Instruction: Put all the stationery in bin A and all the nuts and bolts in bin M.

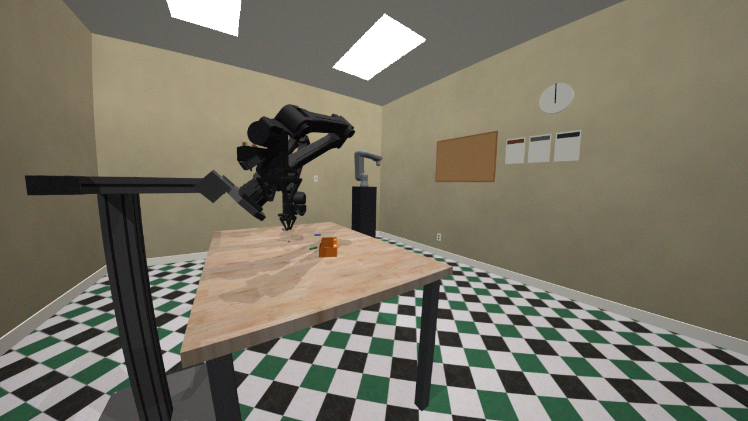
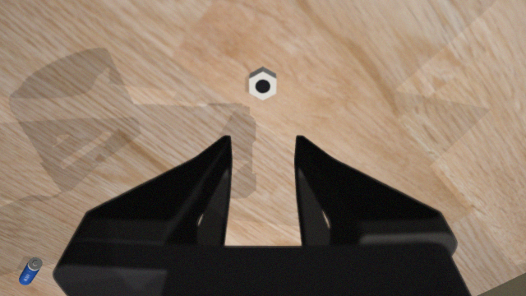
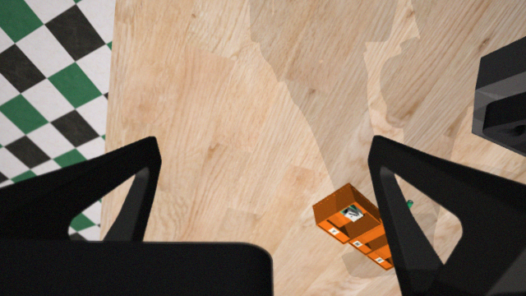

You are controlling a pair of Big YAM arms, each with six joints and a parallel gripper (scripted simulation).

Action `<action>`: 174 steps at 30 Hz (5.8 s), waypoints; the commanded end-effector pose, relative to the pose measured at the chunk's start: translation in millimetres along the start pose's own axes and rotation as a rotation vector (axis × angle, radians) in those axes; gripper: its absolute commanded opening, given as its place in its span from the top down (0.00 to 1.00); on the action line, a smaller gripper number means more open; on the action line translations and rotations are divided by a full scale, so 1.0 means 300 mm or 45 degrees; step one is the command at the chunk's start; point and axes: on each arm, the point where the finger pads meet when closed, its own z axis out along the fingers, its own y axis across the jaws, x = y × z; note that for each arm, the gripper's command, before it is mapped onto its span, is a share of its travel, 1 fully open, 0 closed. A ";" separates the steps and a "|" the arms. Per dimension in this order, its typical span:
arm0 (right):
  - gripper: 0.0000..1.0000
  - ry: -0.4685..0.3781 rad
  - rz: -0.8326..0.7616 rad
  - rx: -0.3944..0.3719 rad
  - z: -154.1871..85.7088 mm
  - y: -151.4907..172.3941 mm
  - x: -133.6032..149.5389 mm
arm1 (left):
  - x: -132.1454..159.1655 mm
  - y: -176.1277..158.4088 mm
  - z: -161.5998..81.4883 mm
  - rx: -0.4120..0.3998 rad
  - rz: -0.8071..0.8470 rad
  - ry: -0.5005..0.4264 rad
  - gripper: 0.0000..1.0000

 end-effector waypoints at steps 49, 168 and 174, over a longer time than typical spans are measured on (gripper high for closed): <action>0.00 -0.019 0.013 -0.021 -0.039 0.039 -0.017 | 0.017 -0.008 0.225 0.002 0.004 0.005 0.89; 0.00 -0.019 0.013 -0.021 -0.039 0.039 -0.017 | -0.934 -0.242 -0.012 -0.004 0.596 -0.036 0.89; 0.00 -0.019 0.013 -0.021 -0.039 0.039 -0.017 | -0.927 -0.206 0.013 -0.003 0.784 -0.043 0.89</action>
